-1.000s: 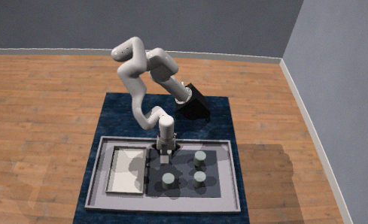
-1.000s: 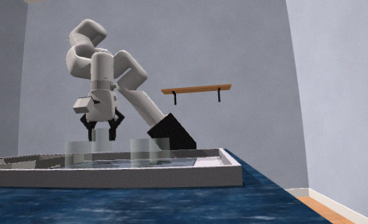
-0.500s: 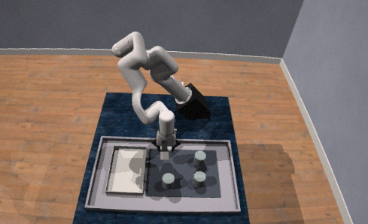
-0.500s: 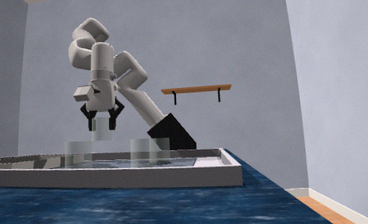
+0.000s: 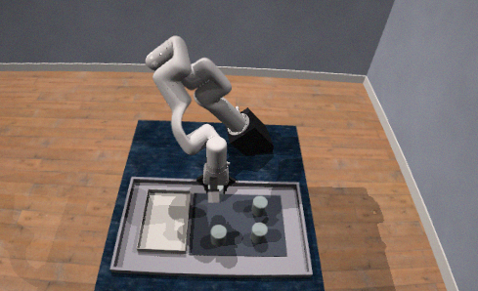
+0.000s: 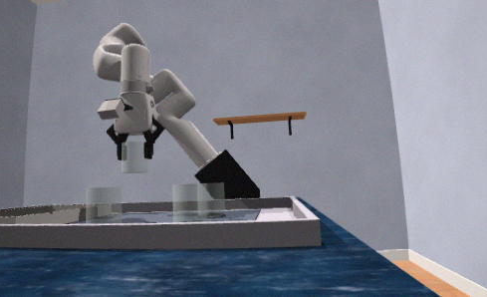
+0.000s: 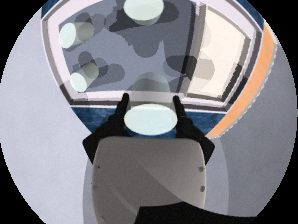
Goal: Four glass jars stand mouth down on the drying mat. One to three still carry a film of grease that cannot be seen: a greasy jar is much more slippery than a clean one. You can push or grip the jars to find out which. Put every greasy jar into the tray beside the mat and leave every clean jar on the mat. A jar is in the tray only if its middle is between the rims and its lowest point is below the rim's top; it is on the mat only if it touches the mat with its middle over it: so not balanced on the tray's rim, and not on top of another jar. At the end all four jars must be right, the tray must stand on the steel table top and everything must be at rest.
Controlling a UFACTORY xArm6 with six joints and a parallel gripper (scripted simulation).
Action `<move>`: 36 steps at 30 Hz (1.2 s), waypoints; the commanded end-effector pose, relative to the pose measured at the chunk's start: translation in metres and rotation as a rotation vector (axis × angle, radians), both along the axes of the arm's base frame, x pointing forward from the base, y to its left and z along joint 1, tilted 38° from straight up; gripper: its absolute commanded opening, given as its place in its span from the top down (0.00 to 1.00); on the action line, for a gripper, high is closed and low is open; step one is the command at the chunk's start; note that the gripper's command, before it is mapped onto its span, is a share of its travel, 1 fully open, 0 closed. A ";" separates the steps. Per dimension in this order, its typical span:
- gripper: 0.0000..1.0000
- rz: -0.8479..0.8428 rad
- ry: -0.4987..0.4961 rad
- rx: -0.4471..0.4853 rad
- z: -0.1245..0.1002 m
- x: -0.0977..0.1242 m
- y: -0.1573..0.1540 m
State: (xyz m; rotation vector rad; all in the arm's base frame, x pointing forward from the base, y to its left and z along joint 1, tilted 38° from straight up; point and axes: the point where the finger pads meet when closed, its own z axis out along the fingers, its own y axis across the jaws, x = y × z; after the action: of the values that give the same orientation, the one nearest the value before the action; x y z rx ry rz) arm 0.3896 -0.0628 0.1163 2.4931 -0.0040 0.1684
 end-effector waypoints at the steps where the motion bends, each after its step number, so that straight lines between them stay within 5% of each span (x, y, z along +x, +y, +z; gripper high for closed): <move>1: 1.00 0.000 -0.003 0.000 0.012 -0.001 0.009; 36: 1.00 0.000 -0.003 0.000 0.073 0.021 -0.049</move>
State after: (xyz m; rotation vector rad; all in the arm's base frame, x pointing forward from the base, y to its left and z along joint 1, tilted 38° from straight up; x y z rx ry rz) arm 0.4060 -0.1050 0.1819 2.4909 -0.0057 0.1683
